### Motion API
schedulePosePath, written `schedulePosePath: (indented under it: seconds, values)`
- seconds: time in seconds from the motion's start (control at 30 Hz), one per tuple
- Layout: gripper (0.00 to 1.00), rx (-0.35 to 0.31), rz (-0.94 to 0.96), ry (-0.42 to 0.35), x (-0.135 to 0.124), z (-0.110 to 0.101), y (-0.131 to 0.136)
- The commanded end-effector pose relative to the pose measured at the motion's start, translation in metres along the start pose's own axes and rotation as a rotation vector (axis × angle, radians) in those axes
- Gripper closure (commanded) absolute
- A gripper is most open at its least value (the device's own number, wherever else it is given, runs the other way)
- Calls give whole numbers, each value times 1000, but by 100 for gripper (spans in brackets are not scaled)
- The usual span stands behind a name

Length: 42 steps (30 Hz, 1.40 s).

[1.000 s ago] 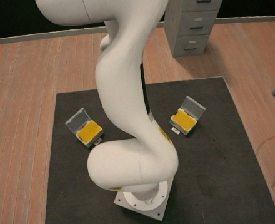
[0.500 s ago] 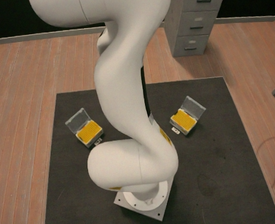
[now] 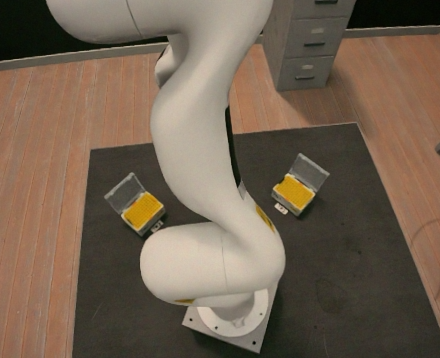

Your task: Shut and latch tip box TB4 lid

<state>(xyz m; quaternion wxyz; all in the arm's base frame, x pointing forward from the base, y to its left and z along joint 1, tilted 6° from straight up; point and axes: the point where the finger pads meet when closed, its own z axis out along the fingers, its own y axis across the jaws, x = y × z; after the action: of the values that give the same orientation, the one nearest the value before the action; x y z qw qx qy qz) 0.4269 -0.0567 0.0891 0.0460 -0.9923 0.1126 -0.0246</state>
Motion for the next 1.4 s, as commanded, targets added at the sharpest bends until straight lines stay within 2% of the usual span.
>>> schedulePosePath:
  seconds: [0.0,0.57,1.37]
  values:
    - [100,0,0,2,1,-1,0]
    - [100,0,0,2,1,-1,0]
    - [100,0,0,1,-38,40,0]
